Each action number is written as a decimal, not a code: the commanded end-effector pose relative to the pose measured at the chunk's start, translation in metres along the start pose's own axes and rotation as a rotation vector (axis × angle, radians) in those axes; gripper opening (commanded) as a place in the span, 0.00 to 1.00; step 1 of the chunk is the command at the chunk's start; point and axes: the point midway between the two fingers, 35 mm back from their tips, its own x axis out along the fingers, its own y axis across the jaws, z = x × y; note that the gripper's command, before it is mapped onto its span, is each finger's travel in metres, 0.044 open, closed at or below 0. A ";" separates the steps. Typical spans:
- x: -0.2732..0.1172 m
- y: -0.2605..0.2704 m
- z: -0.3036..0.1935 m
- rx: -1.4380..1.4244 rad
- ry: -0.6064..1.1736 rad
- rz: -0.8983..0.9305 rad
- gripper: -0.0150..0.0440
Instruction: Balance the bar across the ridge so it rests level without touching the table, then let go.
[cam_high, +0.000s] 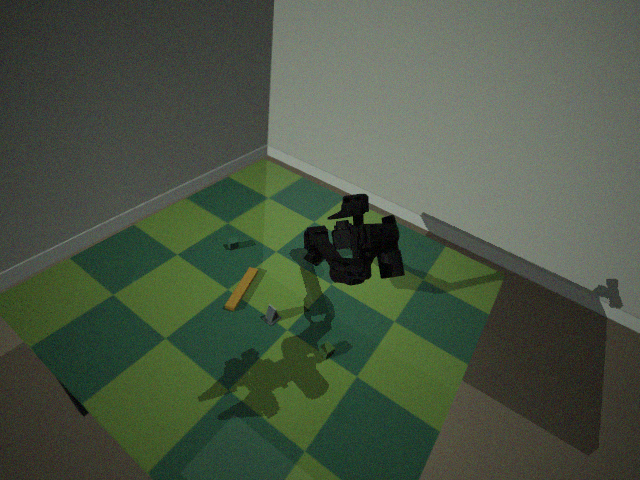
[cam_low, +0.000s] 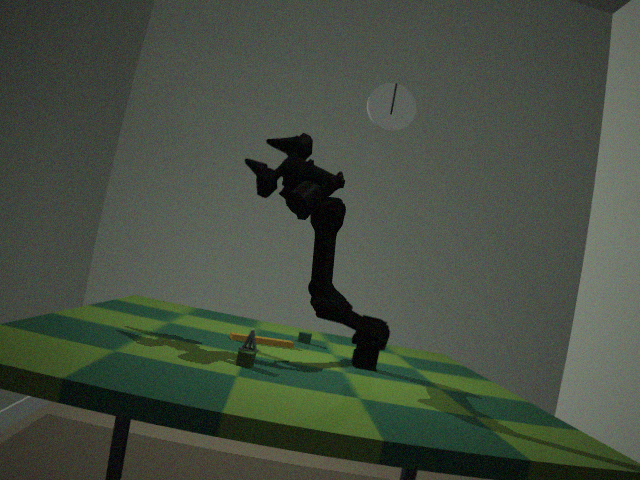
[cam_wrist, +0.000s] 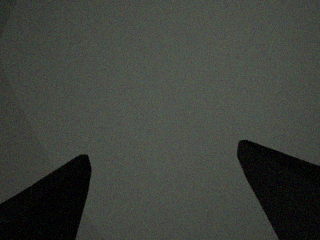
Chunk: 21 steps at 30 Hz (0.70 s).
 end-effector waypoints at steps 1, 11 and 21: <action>0.000 0.001 -0.001 0.005 0.003 0.001 0.89; -0.033 0.074 -0.027 0.333 0.165 0.045 0.79; -0.071 0.165 -0.024 0.670 0.301 0.084 0.79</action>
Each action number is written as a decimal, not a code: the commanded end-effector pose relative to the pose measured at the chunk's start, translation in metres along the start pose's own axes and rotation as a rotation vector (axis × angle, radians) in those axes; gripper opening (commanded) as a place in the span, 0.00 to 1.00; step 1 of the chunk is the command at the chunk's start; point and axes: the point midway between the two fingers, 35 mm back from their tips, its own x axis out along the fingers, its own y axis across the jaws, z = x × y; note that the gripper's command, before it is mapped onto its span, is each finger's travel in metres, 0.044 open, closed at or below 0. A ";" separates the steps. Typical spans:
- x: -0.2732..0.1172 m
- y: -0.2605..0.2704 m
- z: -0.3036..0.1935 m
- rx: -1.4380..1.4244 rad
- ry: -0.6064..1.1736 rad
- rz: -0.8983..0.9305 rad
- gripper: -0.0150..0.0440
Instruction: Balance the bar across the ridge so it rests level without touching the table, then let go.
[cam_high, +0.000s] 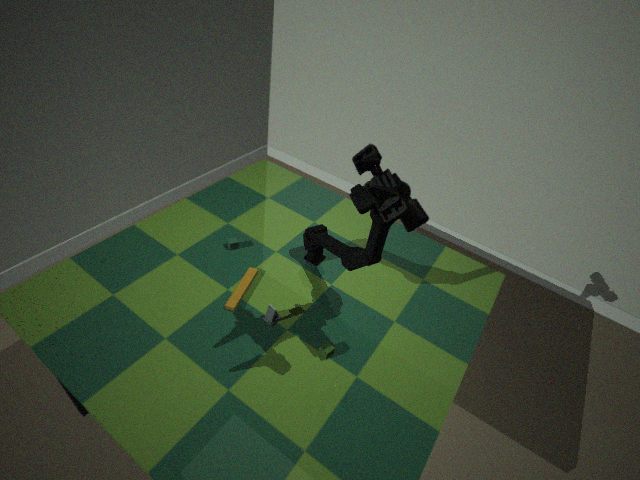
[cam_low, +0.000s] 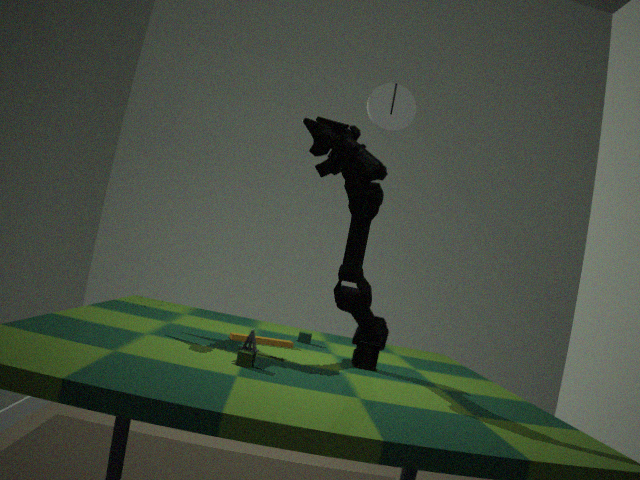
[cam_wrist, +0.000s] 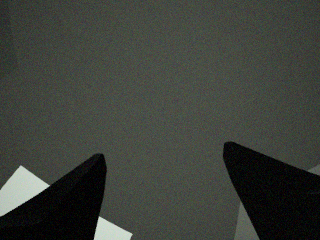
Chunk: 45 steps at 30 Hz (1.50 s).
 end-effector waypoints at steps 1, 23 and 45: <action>-0.008 0.052 -0.018 0.191 0.057 0.049 0.79; -0.037 0.250 -0.015 1.083 0.209 0.191 0.79; -0.023 0.355 0.083 1.763 0.171 0.349 0.79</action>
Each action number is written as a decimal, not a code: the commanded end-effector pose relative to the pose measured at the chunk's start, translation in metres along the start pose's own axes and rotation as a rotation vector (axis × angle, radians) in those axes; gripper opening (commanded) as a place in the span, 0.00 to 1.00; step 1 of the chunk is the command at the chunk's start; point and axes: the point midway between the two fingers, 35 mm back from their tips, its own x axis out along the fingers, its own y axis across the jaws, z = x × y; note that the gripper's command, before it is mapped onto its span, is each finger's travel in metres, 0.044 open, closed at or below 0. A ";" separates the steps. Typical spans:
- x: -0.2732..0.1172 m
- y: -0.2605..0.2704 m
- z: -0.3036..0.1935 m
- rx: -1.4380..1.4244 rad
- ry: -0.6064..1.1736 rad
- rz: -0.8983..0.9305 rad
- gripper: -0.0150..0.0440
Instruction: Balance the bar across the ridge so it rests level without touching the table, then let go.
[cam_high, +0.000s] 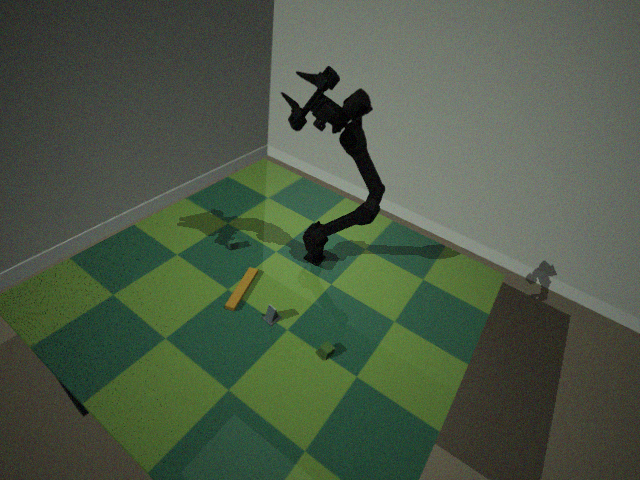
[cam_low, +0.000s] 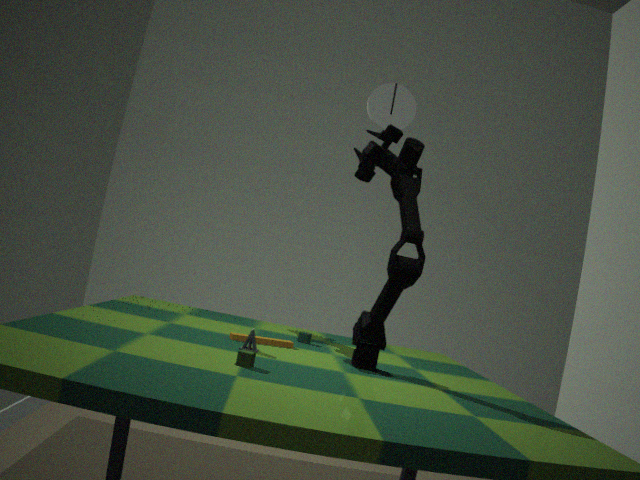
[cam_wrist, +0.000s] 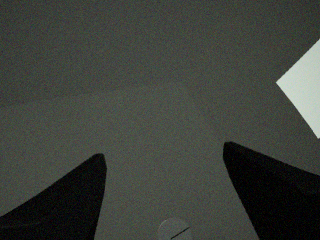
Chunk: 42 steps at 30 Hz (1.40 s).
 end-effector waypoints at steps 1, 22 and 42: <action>0.013 0.021 -0.014 0.090 0.001 0.050 0.79; 0.070 0.155 -0.034 0.584 0.044 0.399 0.79; 0.082 0.327 0.022 0.893 0.155 0.939 0.79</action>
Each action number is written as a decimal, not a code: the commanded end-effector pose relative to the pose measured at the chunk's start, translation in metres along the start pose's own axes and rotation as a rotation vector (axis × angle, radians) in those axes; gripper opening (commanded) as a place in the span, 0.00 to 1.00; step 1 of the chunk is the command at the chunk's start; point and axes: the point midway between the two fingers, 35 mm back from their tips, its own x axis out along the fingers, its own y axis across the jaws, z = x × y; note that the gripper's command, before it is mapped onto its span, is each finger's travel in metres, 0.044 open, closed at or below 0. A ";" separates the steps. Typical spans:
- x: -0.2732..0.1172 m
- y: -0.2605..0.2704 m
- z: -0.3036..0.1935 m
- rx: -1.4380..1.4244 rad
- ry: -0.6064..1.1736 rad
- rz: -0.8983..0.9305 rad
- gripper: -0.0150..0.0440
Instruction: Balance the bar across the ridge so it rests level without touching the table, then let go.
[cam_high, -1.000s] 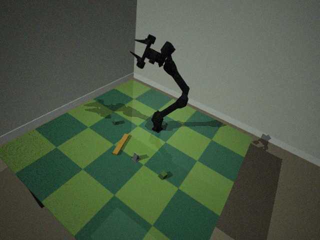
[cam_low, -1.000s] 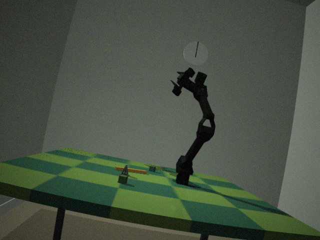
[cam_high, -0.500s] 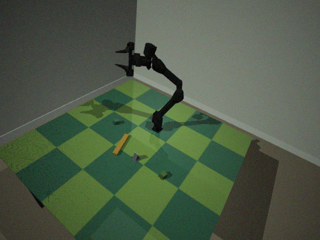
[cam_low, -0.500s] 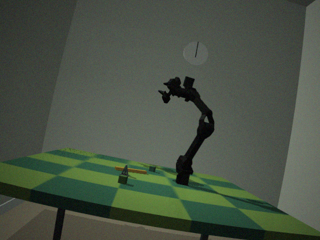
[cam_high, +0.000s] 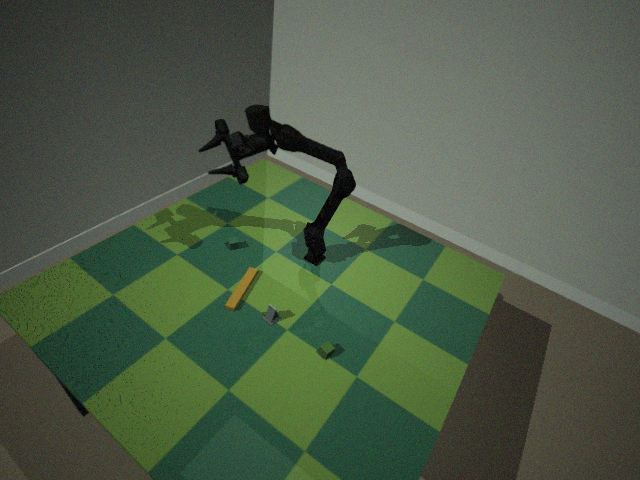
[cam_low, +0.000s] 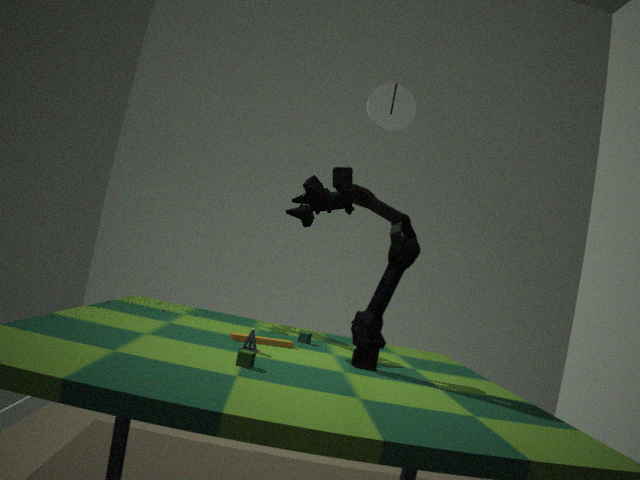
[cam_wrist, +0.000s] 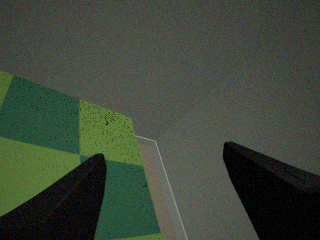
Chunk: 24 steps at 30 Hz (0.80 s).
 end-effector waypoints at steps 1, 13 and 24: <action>0.033 0.037 -0.021 0.069 0.089 0.134 0.79; 0.083 0.144 -0.060 0.153 0.340 0.458 0.79; 0.091 0.244 -0.091 0.127 0.601 0.720 0.79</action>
